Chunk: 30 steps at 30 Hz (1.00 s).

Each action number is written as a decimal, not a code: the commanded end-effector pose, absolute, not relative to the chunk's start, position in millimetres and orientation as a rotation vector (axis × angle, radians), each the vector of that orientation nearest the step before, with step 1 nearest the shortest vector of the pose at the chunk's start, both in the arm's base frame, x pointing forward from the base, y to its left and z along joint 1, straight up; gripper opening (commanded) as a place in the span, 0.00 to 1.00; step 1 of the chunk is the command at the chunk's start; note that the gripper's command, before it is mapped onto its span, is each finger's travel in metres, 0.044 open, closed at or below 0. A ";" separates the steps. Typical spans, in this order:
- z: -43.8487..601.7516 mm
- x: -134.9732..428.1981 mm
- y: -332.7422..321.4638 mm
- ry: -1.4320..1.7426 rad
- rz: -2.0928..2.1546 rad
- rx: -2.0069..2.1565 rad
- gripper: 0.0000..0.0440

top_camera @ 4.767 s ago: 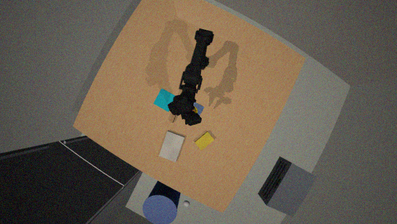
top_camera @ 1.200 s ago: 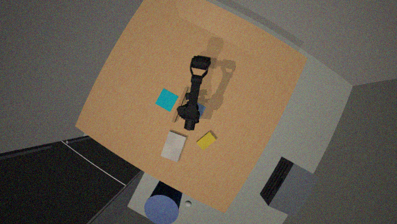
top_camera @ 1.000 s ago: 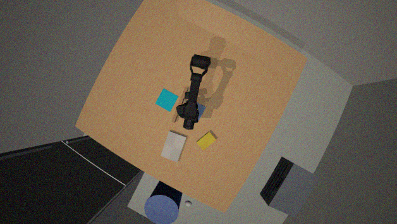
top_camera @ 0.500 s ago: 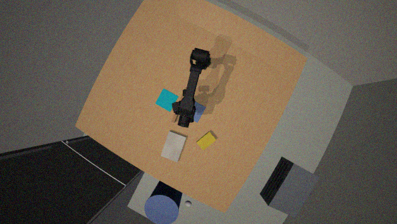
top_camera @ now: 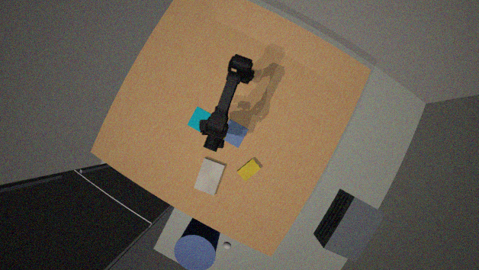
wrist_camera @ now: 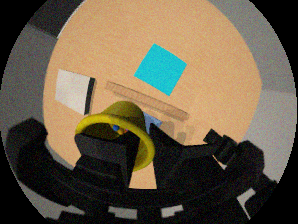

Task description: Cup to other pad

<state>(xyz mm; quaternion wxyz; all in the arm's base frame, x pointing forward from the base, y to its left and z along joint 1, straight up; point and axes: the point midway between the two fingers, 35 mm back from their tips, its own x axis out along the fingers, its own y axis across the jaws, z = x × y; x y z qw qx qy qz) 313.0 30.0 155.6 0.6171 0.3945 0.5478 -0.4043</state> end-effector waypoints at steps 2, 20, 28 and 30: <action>164.8 323.5 12.5 1.191 -0.939 0.961 0.00; 155.5 343.5 -51.8 1.051 -0.999 1.064 0.00; 139.1 344.5 -72.3 1.020 -1.027 1.089 0.00; 134.2 344.0 -76.1 1.015 -1.033 1.093 0.00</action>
